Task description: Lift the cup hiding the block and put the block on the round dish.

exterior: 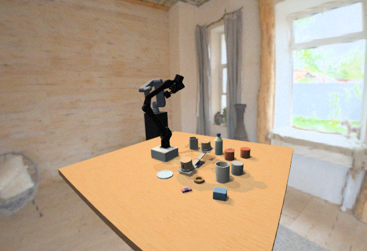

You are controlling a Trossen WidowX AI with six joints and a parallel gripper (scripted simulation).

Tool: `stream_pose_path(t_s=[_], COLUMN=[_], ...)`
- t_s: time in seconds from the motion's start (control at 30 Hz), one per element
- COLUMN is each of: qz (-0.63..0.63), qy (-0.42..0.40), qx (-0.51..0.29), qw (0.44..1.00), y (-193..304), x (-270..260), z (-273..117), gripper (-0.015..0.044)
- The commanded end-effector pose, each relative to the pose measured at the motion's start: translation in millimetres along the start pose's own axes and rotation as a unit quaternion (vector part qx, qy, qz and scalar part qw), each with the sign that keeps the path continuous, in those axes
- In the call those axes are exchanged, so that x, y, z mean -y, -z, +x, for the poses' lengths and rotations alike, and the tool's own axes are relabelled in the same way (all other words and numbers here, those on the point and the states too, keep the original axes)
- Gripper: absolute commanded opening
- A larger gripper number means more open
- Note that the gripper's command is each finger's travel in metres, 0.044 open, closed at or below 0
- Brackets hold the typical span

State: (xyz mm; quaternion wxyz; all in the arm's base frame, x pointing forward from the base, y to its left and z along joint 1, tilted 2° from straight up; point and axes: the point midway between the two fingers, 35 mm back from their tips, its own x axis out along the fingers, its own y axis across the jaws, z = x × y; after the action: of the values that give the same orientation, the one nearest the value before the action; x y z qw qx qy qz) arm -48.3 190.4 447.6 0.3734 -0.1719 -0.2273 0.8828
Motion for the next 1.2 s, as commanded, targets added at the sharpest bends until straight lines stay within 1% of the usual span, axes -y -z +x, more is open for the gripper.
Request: stream_pose_path(t_s=[0.0, 0.03, 0.3, 0.57, 0.87, 1.17], qz=[0.001, 0.005, 0.072, 0.14, 0.216, 0.287], qy=[0.002, 0.007, 0.09, 0.179, 0.282, 0.383], qx=[-0.002, -0.007, -0.085, -0.157, -0.225, -0.279], qw=[1.0, 1.0, 0.99, 0.961, 0.907, 0.833], y=[1, 3, 44, 84, 126, 164], x=[0, 2, 18, 29, 33, 28], z=[0, -1, -16, -40, -74, -113], gripper=[0.0426, 0.044, 0.044, 0.044, 0.044, 0.044])
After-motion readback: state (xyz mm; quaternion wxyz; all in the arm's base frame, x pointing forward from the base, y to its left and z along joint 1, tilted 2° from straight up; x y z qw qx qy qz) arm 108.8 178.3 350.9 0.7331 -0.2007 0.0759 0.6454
